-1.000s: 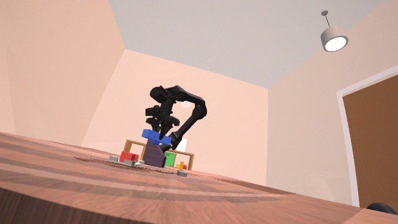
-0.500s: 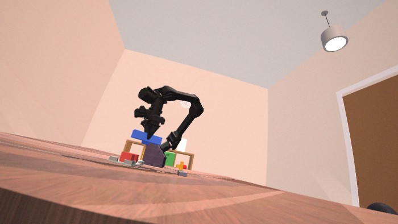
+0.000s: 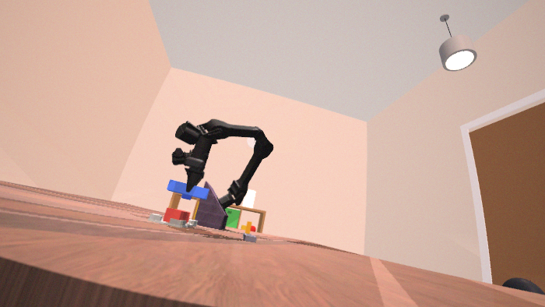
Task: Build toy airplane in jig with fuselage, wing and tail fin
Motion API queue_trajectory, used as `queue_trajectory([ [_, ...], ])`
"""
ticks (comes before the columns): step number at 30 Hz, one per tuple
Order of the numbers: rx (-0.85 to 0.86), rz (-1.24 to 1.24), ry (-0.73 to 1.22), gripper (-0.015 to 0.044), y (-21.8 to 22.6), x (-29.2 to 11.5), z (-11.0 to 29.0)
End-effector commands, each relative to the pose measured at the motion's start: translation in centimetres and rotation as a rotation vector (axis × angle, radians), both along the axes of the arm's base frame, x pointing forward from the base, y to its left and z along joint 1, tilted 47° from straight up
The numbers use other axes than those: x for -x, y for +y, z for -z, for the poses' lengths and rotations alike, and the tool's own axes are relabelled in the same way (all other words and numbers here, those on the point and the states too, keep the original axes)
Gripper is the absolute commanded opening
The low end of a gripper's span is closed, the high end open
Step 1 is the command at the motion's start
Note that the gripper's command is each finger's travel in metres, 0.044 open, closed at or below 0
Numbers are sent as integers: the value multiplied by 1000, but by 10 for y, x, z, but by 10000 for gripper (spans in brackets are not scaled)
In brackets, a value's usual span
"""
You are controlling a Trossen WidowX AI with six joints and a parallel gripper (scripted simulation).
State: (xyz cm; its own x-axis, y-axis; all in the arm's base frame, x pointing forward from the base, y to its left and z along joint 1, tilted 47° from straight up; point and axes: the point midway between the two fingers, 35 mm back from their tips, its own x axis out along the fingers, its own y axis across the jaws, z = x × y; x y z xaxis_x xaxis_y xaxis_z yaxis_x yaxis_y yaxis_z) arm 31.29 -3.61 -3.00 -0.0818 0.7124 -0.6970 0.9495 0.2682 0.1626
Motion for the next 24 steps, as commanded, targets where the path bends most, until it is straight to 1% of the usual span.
queue_trajectory([
  [1,5,59,65,0,-8,6,13],
  [3,6,67,74,0,-8,7,14],
  [10,6,67,74,184,-8,7,14],
  [11,6,67,74,196,-8,7,14],
  [24,6,67,74,196,-8,7,14],
])
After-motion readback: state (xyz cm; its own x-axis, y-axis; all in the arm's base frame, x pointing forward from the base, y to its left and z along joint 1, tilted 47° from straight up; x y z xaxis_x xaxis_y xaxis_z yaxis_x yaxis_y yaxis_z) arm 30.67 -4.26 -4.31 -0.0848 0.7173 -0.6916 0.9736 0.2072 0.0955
